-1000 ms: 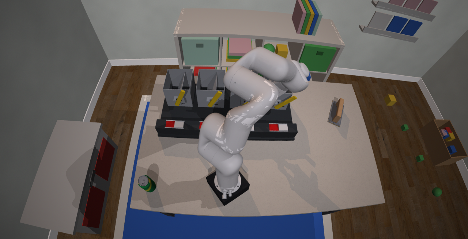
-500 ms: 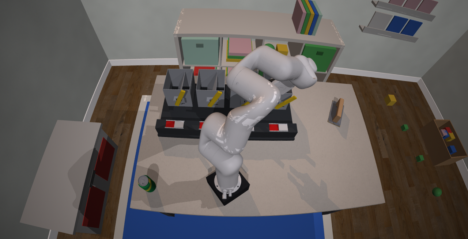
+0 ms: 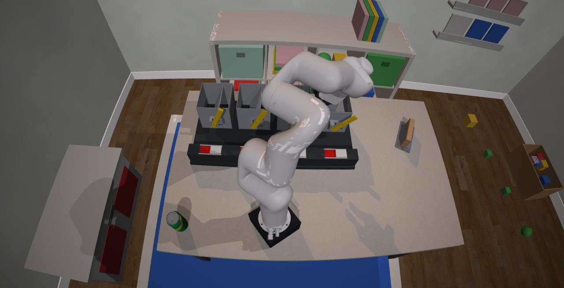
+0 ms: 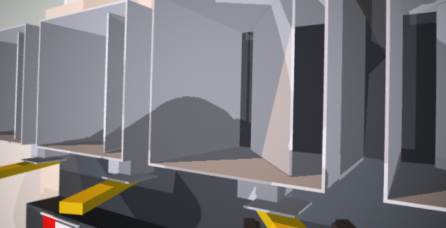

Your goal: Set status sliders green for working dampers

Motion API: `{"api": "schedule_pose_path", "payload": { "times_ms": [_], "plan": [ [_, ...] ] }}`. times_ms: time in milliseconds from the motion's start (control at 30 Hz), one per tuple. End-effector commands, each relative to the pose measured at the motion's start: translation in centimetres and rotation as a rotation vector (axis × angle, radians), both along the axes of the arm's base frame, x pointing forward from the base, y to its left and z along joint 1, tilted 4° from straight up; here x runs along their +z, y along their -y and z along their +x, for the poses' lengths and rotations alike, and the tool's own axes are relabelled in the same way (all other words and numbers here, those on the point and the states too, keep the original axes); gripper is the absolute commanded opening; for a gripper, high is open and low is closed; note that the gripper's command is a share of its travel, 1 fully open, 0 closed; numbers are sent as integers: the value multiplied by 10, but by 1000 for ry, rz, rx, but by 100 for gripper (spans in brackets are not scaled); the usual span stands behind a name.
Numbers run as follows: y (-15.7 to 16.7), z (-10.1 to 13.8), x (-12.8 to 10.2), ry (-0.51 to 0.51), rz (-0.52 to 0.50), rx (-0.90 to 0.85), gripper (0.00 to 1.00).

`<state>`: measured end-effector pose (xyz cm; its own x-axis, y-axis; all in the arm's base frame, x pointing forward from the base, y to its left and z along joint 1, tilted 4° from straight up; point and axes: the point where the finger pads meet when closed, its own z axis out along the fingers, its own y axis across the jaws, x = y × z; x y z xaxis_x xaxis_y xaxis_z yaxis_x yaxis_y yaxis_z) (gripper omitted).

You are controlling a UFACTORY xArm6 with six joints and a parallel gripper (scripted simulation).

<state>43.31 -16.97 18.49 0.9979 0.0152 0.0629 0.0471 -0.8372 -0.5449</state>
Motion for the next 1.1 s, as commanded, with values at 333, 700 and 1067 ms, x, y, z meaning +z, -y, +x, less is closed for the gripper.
{"api": "schedule_pose_path", "payload": {
  "times_ms": [333,700,1067],
  "plan": [
    [-63,64,39,13,-395,-31,39],
    [-86,87,53,16,-538,-42,39],
    [-86,87,53,16,-538,-42,39]
  ]
}}
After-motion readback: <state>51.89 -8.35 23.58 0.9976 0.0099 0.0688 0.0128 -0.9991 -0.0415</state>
